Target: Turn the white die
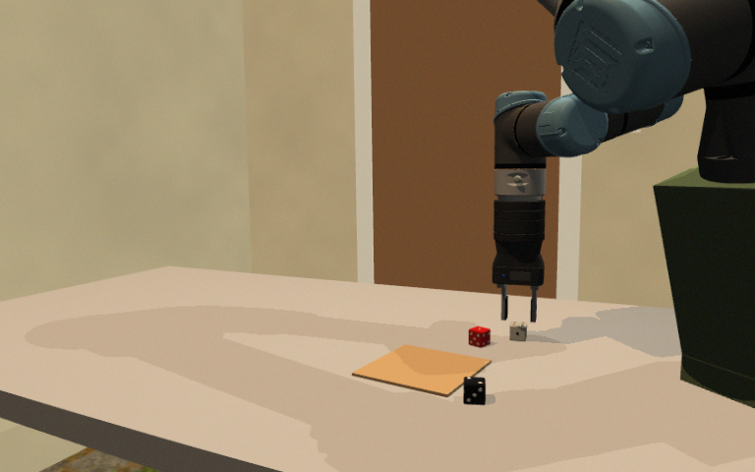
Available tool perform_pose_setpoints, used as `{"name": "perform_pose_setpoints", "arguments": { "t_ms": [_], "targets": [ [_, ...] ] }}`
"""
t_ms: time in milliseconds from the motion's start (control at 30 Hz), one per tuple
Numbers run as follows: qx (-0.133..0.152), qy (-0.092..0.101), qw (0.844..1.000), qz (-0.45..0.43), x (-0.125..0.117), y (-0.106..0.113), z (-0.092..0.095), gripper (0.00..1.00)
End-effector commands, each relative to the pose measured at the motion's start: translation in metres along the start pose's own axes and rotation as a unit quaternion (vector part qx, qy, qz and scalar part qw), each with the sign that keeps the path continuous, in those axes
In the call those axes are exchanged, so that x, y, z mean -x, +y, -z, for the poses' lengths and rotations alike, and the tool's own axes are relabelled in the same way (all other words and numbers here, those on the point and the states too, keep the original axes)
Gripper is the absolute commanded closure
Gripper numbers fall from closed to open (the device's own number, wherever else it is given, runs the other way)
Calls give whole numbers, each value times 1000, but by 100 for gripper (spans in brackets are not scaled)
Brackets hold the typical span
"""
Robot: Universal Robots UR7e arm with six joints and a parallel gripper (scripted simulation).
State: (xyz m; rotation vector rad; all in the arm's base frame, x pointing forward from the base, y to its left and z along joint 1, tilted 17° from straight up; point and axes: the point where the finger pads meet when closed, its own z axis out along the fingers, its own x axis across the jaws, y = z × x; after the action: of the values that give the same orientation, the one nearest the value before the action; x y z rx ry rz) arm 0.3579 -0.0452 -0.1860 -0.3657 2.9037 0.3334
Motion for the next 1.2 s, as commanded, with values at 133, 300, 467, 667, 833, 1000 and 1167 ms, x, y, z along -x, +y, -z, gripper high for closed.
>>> {"name": "perform_pose_setpoints", "arguments": {
  "t_ms": [133, 300, 467, 667, 833, 1000, 1167],
  "targets": [
    [0, 0, 1000, 0, 0, 0, -8, 21],
    [0, 0, 1000, 0, 0, 0, -17, 21],
    [0, 0, 1000, 0, 0, 0, -22, 21],
    [0, 0, 1000, 0, 0, 0, -27, 21],
    [0, 0, 1000, 0, 0, 0, -28, 21],
    [0, 0, 1000, 0, 0, 0, -28, 21],
    [0, 0, 1000, 0, 0, 0, -28, 21]
  ]
}}
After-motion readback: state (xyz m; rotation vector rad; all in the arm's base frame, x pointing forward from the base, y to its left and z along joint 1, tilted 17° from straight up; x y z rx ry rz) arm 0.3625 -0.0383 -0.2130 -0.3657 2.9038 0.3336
